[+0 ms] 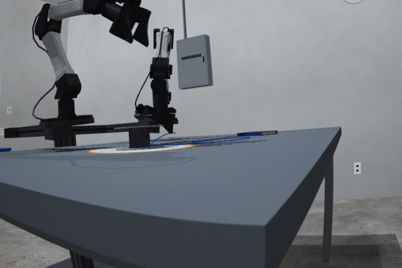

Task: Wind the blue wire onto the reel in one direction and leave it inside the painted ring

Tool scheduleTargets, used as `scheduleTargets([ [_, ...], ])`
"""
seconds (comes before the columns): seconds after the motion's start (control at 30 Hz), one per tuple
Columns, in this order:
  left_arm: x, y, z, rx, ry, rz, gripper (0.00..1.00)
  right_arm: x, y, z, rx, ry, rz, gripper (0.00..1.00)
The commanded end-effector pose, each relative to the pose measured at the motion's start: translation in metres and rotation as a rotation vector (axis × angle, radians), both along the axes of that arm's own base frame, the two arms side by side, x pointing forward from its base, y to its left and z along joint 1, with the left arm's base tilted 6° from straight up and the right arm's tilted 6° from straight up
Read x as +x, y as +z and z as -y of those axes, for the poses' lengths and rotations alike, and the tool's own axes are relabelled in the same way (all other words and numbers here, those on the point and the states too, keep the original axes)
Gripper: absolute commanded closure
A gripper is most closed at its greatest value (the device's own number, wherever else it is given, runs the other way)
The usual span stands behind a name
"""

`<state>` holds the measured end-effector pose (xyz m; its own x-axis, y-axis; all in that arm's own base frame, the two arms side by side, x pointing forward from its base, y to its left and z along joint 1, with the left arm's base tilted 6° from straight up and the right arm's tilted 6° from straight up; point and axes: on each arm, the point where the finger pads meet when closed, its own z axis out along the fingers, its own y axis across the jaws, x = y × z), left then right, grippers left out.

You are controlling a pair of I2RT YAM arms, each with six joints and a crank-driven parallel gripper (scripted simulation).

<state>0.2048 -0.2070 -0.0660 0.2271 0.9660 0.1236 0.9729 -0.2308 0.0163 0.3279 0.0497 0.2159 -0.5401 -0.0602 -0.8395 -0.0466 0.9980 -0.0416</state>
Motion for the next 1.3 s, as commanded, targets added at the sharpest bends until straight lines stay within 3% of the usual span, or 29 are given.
scheduleTargets([
  [0.0,0.007,0.005,0.015,-0.046,-0.003,0.020,1.00,-0.022,-0.041,-0.003,-0.015,-0.040,-0.199,0.23],
  [0.1,0.007,0.005,0.015,-0.046,-0.003,0.020,1.00,-0.026,-0.048,-0.006,-0.018,-0.040,-0.237,0.23],
  [0.6,0.007,0.005,0.015,-0.046,-0.003,0.020,1.00,-0.057,-0.130,-0.042,-0.062,-0.043,-0.726,0.23],
  [0.97,0.007,0.005,0.015,-0.046,-0.003,0.020,1.00,-0.062,-0.152,-0.053,-0.076,-0.043,-0.885,0.23],
  [1.27,0.007,0.005,0.015,-0.046,-0.003,0.020,1.00,-0.062,-0.155,-0.054,-0.080,-0.043,-0.929,0.23],
])
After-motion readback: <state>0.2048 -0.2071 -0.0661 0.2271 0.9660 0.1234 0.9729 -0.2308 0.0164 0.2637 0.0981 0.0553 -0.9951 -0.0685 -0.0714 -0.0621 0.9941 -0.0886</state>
